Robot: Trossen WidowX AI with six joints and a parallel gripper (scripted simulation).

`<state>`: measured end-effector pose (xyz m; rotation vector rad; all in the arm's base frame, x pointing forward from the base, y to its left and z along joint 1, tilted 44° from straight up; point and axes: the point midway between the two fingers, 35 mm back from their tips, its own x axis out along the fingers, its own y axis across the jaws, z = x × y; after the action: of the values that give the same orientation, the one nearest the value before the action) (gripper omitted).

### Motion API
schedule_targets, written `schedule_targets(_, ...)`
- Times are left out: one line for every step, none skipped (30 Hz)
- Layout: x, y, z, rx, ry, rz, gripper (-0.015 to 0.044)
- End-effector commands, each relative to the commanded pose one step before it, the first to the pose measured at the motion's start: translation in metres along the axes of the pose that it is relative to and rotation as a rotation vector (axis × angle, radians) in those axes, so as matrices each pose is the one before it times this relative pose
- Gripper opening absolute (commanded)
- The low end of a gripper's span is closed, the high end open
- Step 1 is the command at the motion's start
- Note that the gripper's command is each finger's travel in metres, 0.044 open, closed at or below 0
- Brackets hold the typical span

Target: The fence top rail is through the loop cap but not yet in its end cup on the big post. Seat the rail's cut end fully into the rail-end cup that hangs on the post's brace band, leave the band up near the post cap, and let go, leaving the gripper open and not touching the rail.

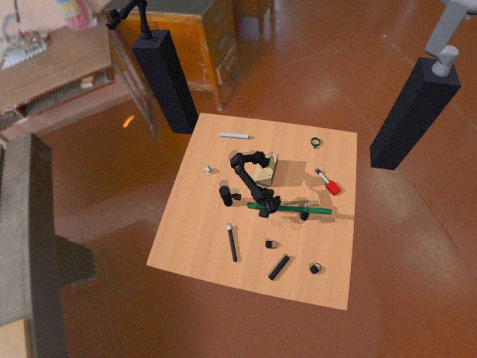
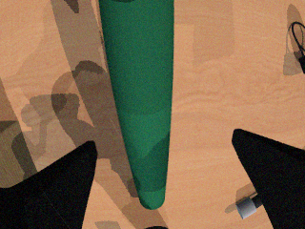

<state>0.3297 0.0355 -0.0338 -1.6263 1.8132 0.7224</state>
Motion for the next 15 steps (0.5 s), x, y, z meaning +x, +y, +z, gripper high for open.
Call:
schedule_targets(0.00785, 0.00049, -0.00040, -0.0079, 0.00515, 0.00085, 0.0440)
schedule_targets(0.00164, -0.00004, 0.00000, 0.0000, 0.00004, -0.00002, 0.0440)
schedule_targets(0.00164, -0.00003, 0.00000, 0.0000, 0.00005, -0.00002, 0.0440)
schedule_targets(0.00164, -0.00002, -0.00001, 0.0000, 0.00006, -0.00002, 0.0440)
schedule_targets(0.00164, -0.00001, -0.00001, 0.0000, 0.00006, -0.00002, 0.0440)
schedule_targets(0.00163, -0.00001, -0.00002, 0.0000, 0.00007, -0.00002, 0.0440)
schedule_targets(0.00163, 0.00000, -0.00002, 0.0000, 0.00008, -0.00001, 0.0440)
schedule_targets(0.00163, 0.00001, -0.00002, 0.0000, 0.00009, -0.00001, 0.0440)
schedule_targets(0.00163, 0.00002, -0.00003, 0.0000, 0.00009, -0.00001, 0.0440)
schedule_targets(0.00162, 0.00008, -0.00007, 0.0005, 0.00034, 0.00016, 0.0440)
schedule_targets(0.00161, 0.00003, -0.00003, 0.0000, 0.00009, -0.00001, 0.0440)
schedule_targets(0.00162, 0.00004, -0.00004, 0.0000, 0.00010, -0.00001, 0.0440)
schedule_targets(0.00162, 0.00005, -0.00004, 0.0000, 0.00010, -0.00001, 0.0440)
schedule_targets(0.00162, 0.00006, -0.00005, 0.0000, 0.00011, -0.00001, 0.0440)
schedule_targets(0.00162, 0.00007, -0.00005, 0.0000, 0.00012, -0.00001, 0.0440)
